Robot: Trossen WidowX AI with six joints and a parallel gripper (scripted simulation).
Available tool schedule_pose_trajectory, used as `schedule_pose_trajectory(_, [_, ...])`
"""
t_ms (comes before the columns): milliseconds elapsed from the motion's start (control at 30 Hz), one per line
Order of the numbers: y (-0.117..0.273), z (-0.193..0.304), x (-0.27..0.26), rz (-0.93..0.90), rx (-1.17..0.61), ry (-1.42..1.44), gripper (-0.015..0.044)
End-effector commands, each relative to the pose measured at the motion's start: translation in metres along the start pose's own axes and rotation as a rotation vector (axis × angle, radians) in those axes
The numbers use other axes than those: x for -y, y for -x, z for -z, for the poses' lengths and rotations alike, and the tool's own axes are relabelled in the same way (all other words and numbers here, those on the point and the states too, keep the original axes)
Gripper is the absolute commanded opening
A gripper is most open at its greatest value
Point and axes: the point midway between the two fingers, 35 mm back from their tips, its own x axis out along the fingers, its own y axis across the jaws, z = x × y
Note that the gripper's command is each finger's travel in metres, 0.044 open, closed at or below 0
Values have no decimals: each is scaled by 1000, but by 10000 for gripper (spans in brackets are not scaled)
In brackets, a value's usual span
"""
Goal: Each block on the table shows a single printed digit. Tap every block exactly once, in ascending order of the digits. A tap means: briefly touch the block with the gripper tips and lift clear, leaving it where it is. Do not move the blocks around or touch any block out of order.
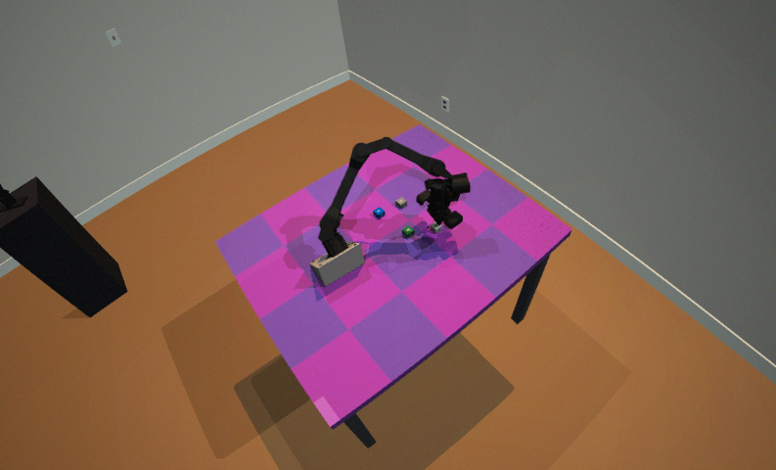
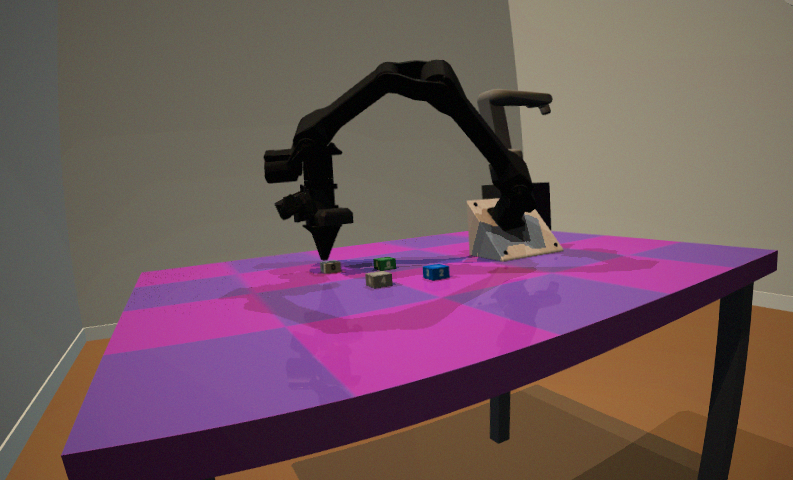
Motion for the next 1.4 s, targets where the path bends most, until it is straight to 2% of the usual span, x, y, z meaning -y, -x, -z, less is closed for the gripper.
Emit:
schedule_pose_trajectory(0, [-9, 3, 0, -8, -8, -13, 20])
schedule_pose_trajectory(233, [-9, 3, 0, -8, -8, -13, 20])
schedule_pose_trajectory(333, [18, 3, 1, -6, -7, -12, 20])
schedule_pose_trajectory(533, [23, 3, 1, -7, -8, -13, 20])
schedule_pose_trajectory(733, [93, 2, 2, -4, -9, -14, 20])
schedule_pose_trajectory(933, [103, 3, -1, -4, -9, -14, 20])
schedule_pose_trajectory(1133, [114, 19, -74, -1, -10, -17, 20])
schedule_pose_trajectory(1367, [115, 63, -158, -4, -12, -19, 20])
